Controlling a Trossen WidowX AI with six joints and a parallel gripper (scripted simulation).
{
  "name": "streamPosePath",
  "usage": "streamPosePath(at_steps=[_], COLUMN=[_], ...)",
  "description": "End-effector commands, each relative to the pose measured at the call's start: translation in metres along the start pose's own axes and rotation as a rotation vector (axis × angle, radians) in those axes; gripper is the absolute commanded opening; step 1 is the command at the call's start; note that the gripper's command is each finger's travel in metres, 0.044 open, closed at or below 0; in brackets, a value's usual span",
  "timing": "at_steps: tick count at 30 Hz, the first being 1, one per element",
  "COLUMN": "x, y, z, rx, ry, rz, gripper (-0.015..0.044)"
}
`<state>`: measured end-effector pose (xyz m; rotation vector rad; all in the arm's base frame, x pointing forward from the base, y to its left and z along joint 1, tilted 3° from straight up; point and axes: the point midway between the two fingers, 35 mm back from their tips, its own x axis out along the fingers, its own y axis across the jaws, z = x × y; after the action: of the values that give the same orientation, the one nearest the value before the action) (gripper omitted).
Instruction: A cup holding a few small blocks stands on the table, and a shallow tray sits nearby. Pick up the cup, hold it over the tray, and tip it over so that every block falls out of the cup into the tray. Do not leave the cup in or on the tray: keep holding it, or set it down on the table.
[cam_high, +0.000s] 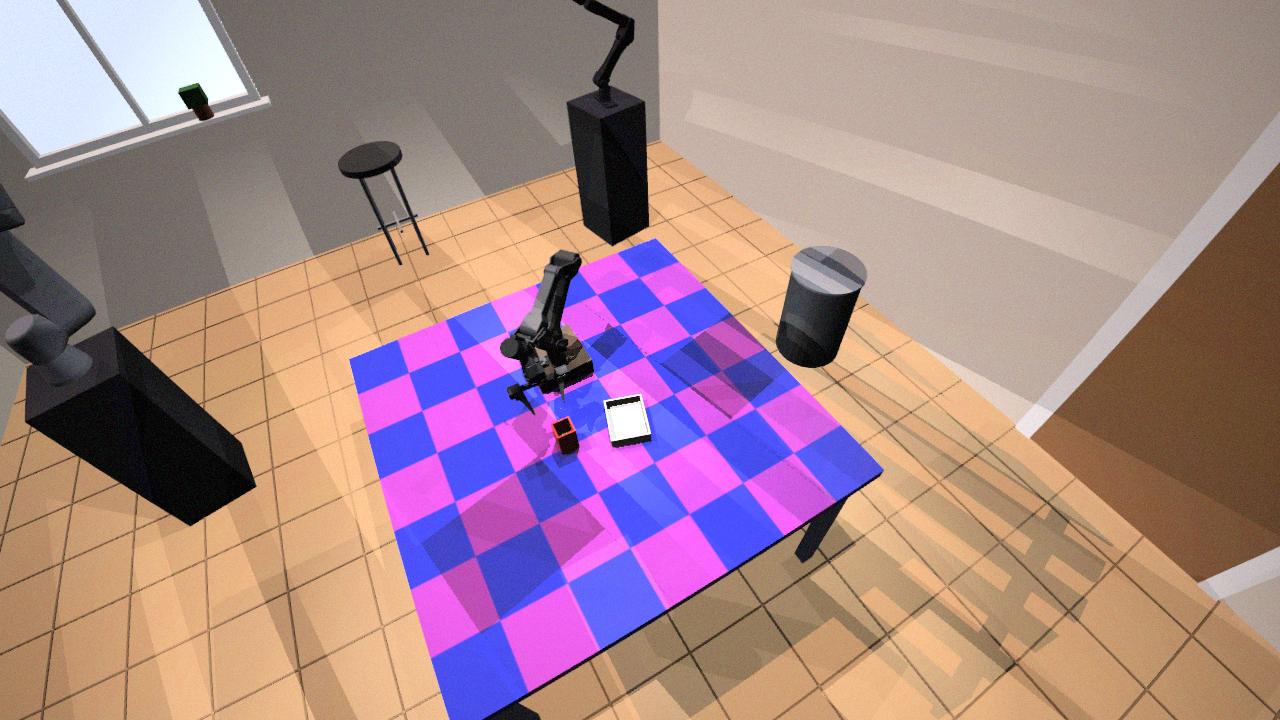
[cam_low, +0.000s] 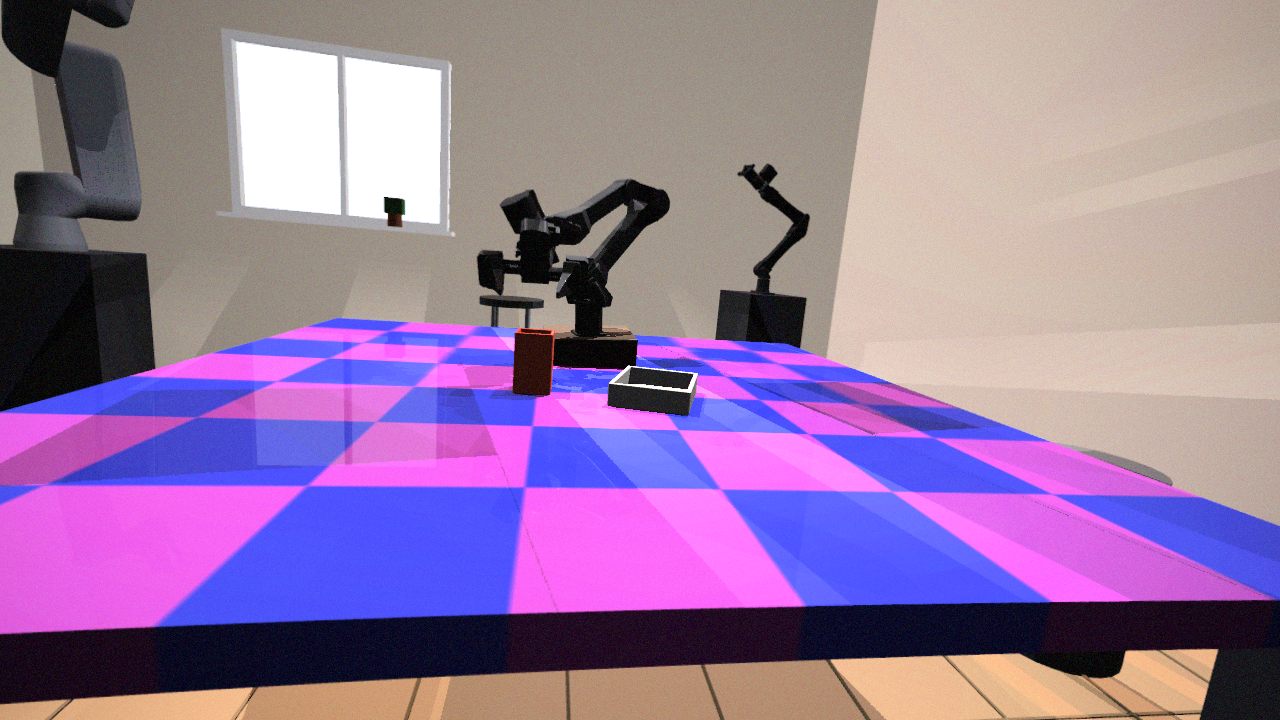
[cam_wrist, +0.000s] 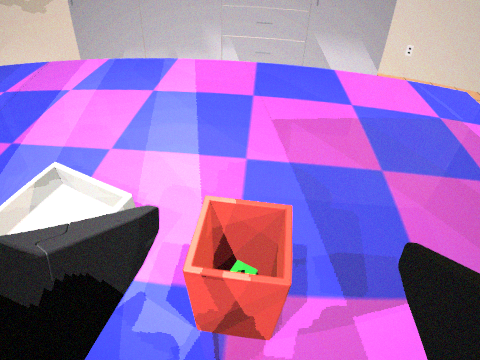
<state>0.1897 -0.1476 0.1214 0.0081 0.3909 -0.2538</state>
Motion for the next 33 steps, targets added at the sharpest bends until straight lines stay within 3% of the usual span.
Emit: streamPosePath(at_steps=[1, 33], x=[0.000, 0.030], y=[0.004, 0.003], z=[-0.002, -0.066], rx=[-0.024, -0.006], ry=[-0.007, 0.008], rz=[0.013, 0.020], gripper=[0.0440, 0.0440])
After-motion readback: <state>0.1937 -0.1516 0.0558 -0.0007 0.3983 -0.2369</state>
